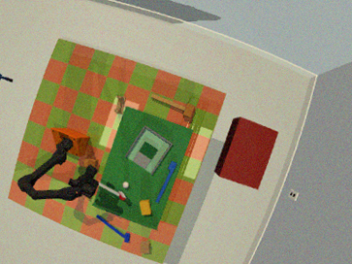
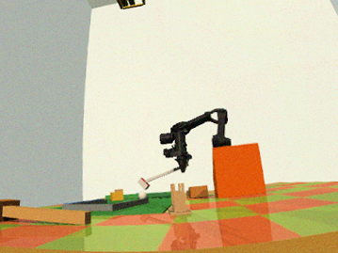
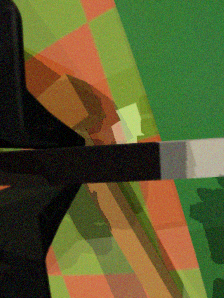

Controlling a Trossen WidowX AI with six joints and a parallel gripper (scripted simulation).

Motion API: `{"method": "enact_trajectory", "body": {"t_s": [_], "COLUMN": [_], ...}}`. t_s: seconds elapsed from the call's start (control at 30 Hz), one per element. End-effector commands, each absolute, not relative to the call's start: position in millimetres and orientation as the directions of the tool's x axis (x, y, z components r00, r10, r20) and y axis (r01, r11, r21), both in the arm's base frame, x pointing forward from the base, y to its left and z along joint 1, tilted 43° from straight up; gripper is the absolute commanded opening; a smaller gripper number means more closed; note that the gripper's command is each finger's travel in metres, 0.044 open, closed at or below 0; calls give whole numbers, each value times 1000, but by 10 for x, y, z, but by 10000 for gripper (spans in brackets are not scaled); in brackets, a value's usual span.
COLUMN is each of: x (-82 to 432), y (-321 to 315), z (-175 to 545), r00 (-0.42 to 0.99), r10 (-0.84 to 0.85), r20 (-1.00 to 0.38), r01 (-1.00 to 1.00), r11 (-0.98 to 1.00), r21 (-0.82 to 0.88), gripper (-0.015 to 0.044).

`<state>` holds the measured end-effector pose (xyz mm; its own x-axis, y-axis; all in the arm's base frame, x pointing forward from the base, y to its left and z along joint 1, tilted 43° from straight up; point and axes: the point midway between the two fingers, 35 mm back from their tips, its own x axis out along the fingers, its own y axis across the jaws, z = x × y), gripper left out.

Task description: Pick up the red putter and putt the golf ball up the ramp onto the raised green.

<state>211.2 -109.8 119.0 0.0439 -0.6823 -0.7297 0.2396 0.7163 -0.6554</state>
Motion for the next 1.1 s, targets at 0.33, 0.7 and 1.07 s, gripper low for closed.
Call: {"method": "enact_trajectory", "body": {"t_s": [0.33, 0.7, 1.07], "x": [2117, 2121, 2111], "y": [-1282, -1405, -1419], "z": [1008, 881, 883], "r00": [45, 45, 40], "r10": [-687, -688, -692], "r20": [-725, -724, -720], "r01": [236, 236, 241], "r11": [713, 712, 706], "r21": [-661, -662, -666], "gripper": [0, 0, 0]}}
